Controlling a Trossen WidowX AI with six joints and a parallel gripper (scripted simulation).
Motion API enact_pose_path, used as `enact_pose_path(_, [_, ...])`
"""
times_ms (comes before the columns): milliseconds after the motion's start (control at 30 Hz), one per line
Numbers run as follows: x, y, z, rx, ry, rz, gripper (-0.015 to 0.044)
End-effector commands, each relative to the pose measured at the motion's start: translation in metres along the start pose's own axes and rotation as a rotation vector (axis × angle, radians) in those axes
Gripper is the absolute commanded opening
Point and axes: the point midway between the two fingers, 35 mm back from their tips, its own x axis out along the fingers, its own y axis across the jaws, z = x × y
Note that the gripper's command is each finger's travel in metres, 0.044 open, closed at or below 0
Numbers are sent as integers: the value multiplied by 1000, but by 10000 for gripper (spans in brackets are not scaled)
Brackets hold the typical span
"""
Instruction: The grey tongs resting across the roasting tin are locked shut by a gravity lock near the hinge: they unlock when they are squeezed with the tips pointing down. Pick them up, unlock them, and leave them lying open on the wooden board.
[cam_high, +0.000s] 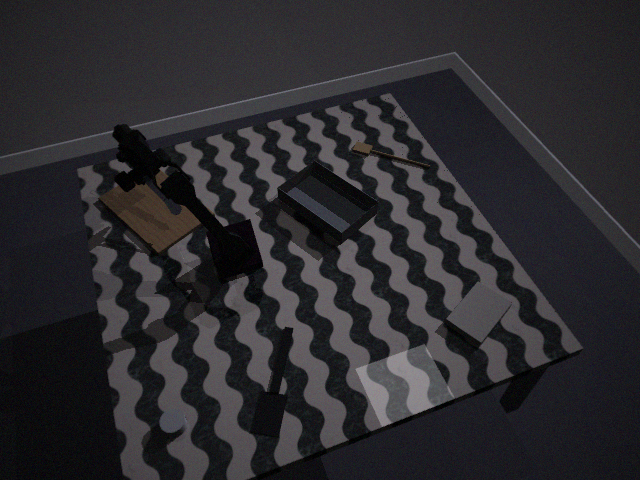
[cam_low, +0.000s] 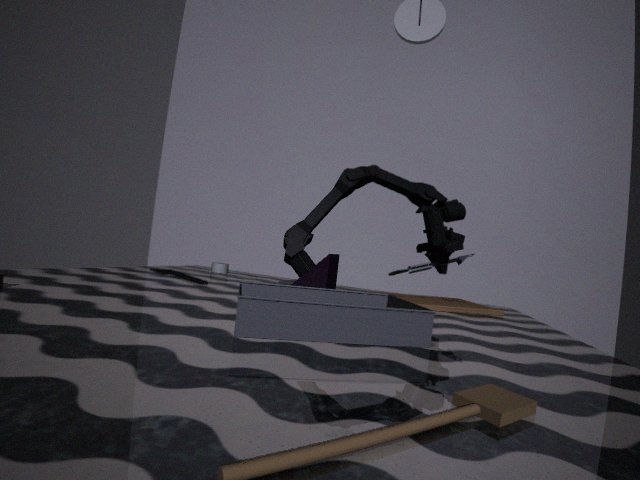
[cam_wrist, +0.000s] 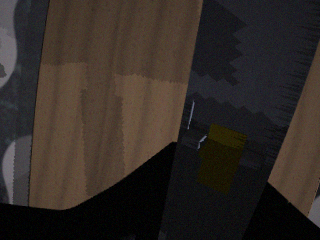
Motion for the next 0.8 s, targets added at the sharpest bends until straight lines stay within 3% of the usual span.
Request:
enact_pose_path(0, [-11,-1,5,4,-82,-9,-150])
enact_pose_path(767, [-52,-2,13,12,-445,-18,-150])
